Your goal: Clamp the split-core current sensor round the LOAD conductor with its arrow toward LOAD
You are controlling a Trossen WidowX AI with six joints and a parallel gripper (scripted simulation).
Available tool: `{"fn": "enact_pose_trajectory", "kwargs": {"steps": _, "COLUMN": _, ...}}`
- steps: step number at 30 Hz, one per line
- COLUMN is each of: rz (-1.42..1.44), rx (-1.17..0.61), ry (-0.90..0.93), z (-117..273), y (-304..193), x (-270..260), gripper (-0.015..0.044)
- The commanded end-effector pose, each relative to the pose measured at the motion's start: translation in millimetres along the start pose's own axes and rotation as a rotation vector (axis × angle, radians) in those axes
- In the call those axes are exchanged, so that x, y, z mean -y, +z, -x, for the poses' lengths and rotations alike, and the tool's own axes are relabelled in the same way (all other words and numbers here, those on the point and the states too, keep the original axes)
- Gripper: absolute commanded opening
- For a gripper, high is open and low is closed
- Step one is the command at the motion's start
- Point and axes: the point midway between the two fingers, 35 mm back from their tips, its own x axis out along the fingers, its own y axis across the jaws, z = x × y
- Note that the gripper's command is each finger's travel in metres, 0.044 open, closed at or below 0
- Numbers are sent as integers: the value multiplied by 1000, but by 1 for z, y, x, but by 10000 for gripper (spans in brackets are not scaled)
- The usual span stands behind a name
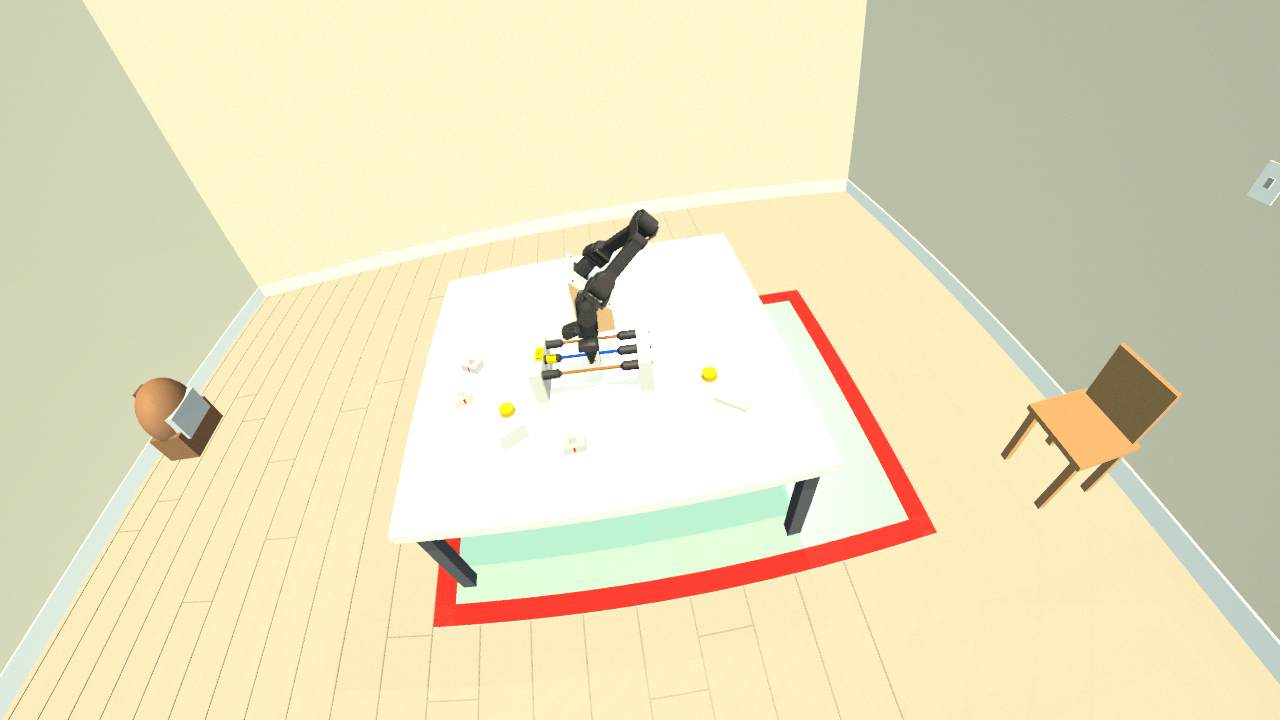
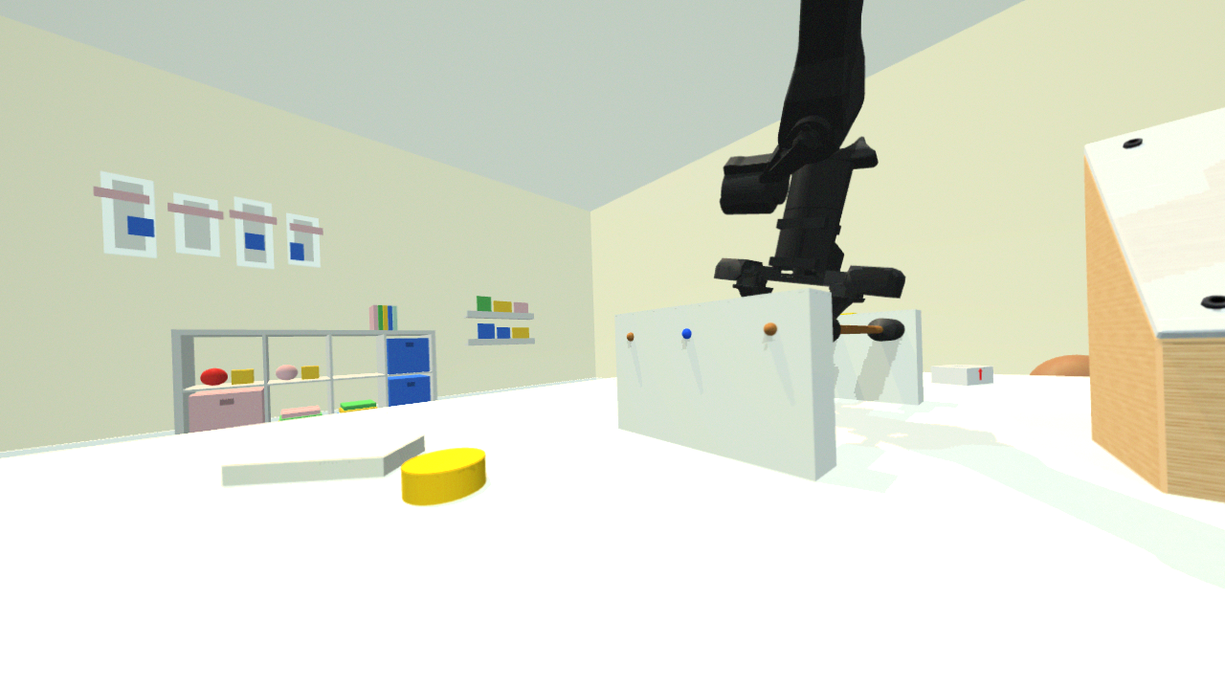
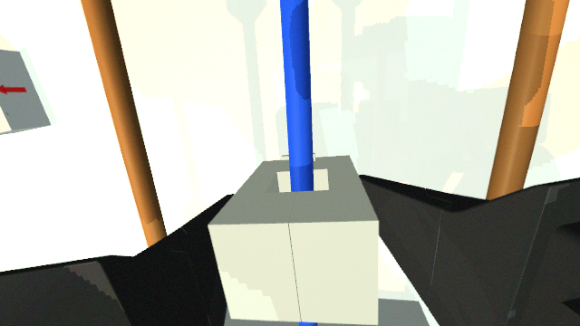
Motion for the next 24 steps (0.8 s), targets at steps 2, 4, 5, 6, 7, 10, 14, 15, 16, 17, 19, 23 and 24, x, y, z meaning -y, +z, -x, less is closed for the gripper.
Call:
{"fn": "enact_pose_trajectory", "kwargs": {"steps": 2, "rz": 0, "rx": 0, "ry": -1, "z": 0, "y": 0, "x": 0, "gripper": 263}}
{"fn": "enact_pose_trajectory", "kwargs": {"steps": 4, "rz": 0, "rx": 0, "ry": -1, "z": 0, "y": 0, "x": 0, "gripper": 263}}
{"fn": "enact_pose_trajectory", "kwargs": {"steps": 5, "rz": 0, "rx": 0, "ry": -1, "z": 0, "y": 0, "x": 0, "gripper": 263}}
{"fn": "enact_pose_trajectory", "kwargs": {"steps": 6, "rz": 0, "rx": 0, "ry": -1, "z": 0, "y": 0, "x": 0, "gripper": 263}}
{"fn": "enact_pose_trajectory", "kwargs": {"steps": 7, "rz": 0, "rx": 0, "ry": -1, "z": 0, "y": 0, "x": 0, "gripper": 263}}
{"fn": "enact_pose_trajectory", "kwargs": {"steps": 10, "rz": 0, "rx": 0, "ry": -1, "z": 0, "y": 0, "x": 0, "gripper": 263}}
{"fn": "enact_pose_trajectory", "kwargs": {"steps": 14, "rz": 0, "rx": 0, "ry": -1, "z": 0, "y": 0, "x": 0, "gripper": 263}}
{"fn": "enact_pose_trajectory", "kwargs": {"steps": 15, "rz": 0, "rx": 0, "ry": -1, "z": 0, "y": 0, "x": 0, "gripper": 263}}
{"fn": "enact_pose_trajectory", "kwargs": {"steps": 16, "rz": 0, "rx": 0, "ry": -1, "z": 0, "y": 0, "x": 0, "gripper": 263}}
{"fn": "enact_pose_trajectory", "kwargs": {"steps": 17, "rz": 0, "rx": 0, "ry": -1, "z": 0, "y": 0, "x": 0, "gripper": 289}}
{"fn": "enact_pose_trajectory", "kwargs": {"steps": 19, "rz": 0, "rx": 0, "ry": -1, "z": 0, "y": 0, "x": 0, "gripper": 341}}
{"fn": "enact_pose_trajectory", "kwargs": {"steps": 23, "rz": 0, "rx": 0, "ry": -1, "z": 0, "y": 0, "x": 0, "gripper": 440}}
{"fn": "enact_pose_trajectory", "kwargs": {"steps": 24, "rz": 0, "rx": 0, "ry": -1, "z": 0, "y": 0, "x": 0, "gripper": 440}}
